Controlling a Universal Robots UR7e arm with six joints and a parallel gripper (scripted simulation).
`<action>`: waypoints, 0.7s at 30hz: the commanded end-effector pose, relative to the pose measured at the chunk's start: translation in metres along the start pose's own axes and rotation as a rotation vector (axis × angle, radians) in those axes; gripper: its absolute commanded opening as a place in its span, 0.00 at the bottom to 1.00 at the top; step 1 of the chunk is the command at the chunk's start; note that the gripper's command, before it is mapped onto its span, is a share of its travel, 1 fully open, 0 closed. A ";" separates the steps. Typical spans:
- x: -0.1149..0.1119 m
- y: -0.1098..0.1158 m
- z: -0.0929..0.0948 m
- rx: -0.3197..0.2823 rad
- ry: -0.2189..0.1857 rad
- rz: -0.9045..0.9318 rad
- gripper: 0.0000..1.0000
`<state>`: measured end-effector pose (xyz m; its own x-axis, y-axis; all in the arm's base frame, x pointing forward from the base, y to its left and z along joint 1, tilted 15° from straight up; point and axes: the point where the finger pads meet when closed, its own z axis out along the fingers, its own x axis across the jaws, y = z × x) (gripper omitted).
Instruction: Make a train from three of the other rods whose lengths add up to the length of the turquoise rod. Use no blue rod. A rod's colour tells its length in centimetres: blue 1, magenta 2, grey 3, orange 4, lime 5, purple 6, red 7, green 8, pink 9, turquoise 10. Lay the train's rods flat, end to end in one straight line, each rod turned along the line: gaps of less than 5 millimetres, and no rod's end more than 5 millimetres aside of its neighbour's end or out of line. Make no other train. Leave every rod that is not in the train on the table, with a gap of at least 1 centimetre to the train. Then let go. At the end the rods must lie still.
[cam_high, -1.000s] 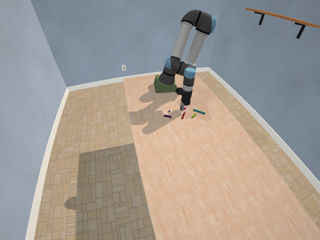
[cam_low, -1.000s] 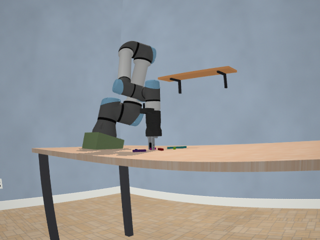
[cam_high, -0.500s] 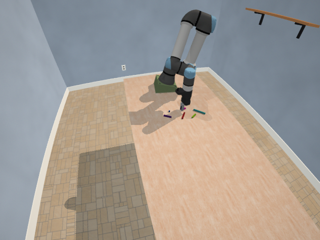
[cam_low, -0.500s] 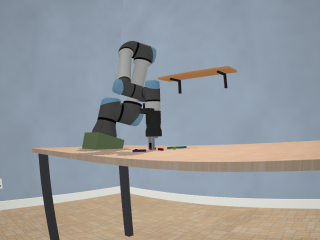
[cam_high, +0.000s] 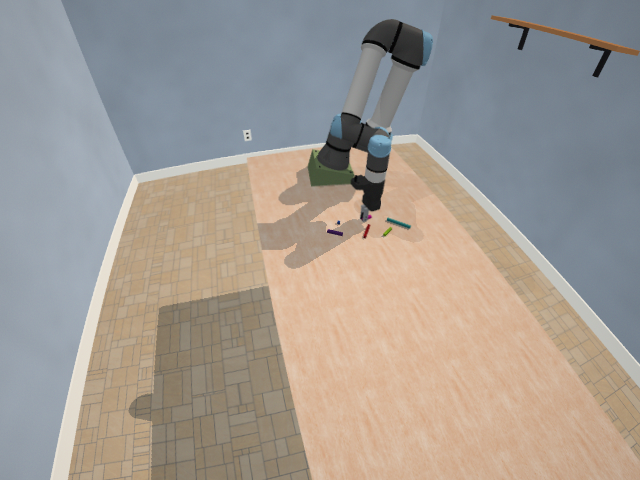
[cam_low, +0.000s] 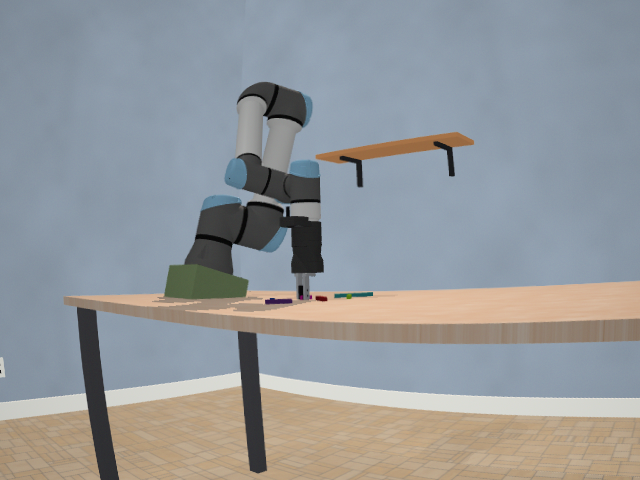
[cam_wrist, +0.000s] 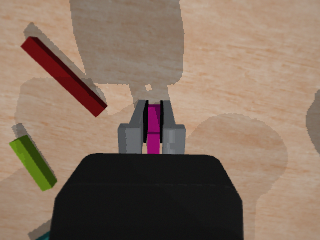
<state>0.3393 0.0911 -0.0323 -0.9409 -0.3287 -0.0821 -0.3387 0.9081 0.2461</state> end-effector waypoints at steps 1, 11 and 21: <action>0.000 0.000 0.000 0.001 -0.001 0.000 0.24; 0.000 0.000 0.000 0.001 -0.001 0.000 0.36; 0.000 0.000 0.000 0.001 -0.001 0.000 0.54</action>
<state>0.3393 0.0911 -0.0323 -0.9409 -0.3287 -0.0821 -0.3387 0.9081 0.2461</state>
